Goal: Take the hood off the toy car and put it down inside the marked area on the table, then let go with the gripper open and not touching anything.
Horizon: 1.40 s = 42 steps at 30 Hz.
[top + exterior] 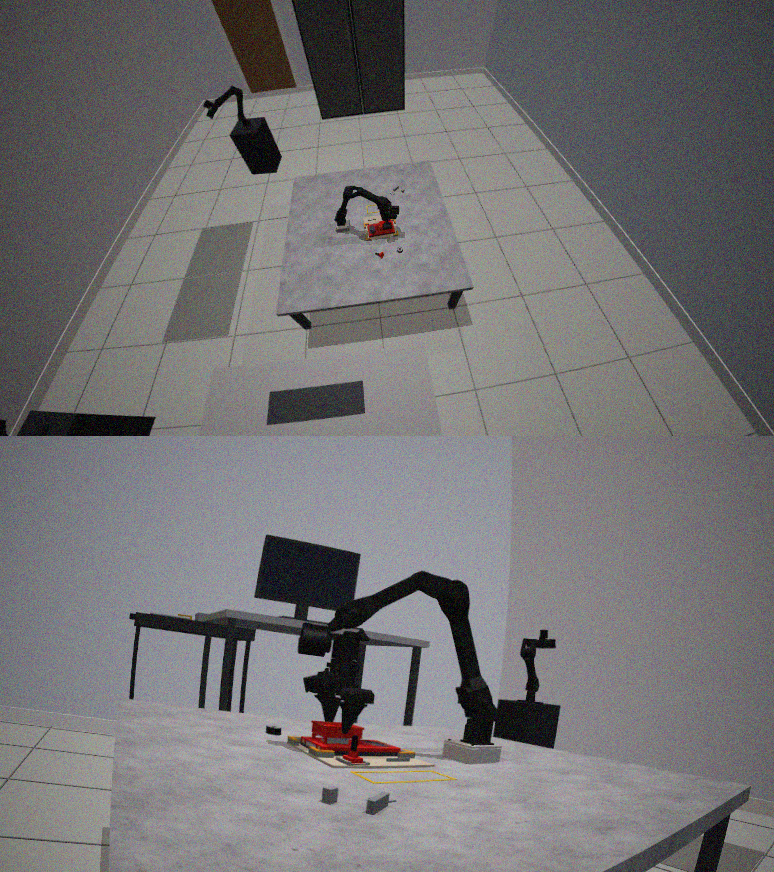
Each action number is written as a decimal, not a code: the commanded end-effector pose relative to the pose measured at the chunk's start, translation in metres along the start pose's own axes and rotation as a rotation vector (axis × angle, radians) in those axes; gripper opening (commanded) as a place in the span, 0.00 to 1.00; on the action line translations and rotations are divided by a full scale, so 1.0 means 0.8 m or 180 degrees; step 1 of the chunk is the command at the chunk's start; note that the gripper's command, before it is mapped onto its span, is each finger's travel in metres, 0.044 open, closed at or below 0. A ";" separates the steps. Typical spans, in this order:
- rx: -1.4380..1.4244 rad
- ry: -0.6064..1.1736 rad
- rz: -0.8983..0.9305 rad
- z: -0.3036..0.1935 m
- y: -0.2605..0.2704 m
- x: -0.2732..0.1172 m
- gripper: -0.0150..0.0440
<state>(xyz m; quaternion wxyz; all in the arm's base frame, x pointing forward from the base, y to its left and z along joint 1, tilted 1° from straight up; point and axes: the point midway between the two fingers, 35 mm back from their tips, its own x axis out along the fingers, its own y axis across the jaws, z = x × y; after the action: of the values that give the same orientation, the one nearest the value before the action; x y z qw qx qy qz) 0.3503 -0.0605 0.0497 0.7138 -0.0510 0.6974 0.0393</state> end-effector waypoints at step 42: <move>-0.0033 -0.0013 0.0019 0.008 0.056 -0.064 0.25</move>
<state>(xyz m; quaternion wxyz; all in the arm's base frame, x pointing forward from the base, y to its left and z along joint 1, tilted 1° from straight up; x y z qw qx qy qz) 0.3521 -0.0264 0.1015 0.7162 -0.0558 0.6942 0.0457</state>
